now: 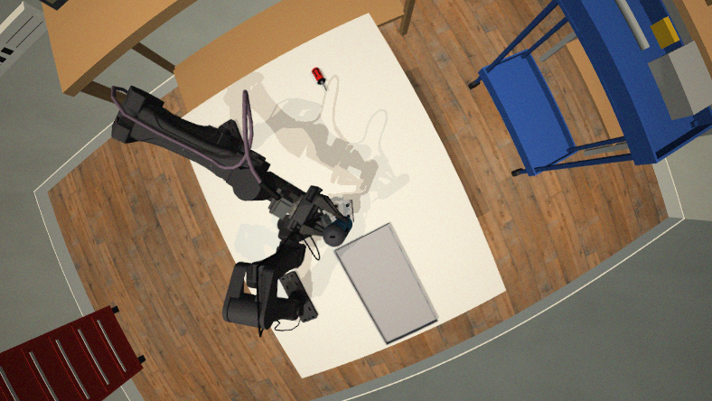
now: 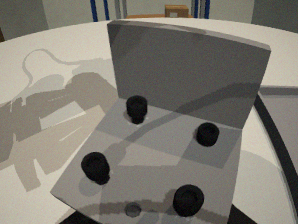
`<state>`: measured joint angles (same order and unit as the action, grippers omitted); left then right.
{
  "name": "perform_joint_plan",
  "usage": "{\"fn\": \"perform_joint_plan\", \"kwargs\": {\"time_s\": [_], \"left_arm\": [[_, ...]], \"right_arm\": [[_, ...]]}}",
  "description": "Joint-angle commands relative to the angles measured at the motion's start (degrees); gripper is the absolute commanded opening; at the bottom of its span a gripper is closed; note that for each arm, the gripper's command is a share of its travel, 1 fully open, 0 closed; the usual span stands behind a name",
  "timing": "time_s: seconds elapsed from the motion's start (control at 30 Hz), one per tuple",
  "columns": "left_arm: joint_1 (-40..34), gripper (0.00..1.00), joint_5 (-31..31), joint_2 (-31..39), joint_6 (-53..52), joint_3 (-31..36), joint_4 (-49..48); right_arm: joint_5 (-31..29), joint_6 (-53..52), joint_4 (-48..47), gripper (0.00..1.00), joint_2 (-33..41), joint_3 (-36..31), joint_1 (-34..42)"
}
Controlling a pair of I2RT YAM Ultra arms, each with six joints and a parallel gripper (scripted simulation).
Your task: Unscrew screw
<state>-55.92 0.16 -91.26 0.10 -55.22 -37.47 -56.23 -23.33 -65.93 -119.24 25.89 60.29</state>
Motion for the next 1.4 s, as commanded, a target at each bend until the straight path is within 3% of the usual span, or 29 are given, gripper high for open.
{"fn": "perform_joint_plan", "kwargs": {"time_s": [0.0, 1.37], "left_arm": [[-0.1, 0.42, 0.1, 2.0, 0.3, -0.4, -6.2], [-0.3, 0.42, 0.4, 1.9, 0.4, 0.8, -6.0]], "right_arm": [[-0.1, 0.0, -0.8, 0.59, 0.4, 0.2, -0.1], [-0.1, 0.0, -0.8, 0.59, 0.4, 0.2, -0.1]]}}
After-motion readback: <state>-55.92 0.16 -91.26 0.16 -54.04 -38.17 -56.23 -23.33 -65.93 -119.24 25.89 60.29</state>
